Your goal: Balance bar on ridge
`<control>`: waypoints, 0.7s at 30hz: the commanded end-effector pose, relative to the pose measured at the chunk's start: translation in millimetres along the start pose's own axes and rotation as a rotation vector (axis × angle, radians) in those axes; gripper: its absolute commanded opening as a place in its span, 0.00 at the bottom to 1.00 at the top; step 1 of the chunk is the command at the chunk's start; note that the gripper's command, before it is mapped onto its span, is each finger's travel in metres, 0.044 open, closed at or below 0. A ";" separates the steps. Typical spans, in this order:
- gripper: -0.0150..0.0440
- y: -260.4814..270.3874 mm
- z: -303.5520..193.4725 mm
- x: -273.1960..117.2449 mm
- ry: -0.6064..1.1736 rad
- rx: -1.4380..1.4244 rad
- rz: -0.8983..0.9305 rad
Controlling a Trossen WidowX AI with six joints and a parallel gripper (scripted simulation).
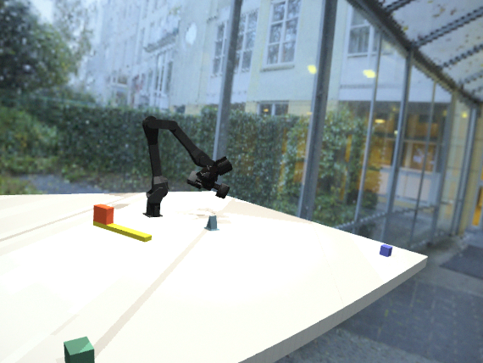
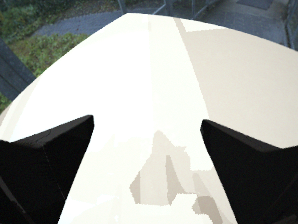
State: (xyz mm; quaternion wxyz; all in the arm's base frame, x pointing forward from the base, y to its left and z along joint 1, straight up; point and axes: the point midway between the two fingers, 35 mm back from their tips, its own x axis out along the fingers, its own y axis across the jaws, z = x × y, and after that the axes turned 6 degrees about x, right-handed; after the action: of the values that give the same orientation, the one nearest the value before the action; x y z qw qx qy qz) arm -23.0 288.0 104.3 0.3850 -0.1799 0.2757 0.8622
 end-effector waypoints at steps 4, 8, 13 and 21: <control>0.79 -10.6 -0.5 -7.2 0.000 0.015 -0.041; 0.79 -27.1 -2.1 -19.6 0.002 0.040 -0.107; 0.79 -46.6 -4.9 -36.6 0.006 0.073 -0.186; 0.79 -74.7 -11.8 -66.9 0.018 0.129 -0.307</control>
State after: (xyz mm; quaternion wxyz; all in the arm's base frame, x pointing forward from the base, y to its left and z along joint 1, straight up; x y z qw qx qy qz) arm 59.5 286.0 103.1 0.4983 -0.1962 0.3006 0.7892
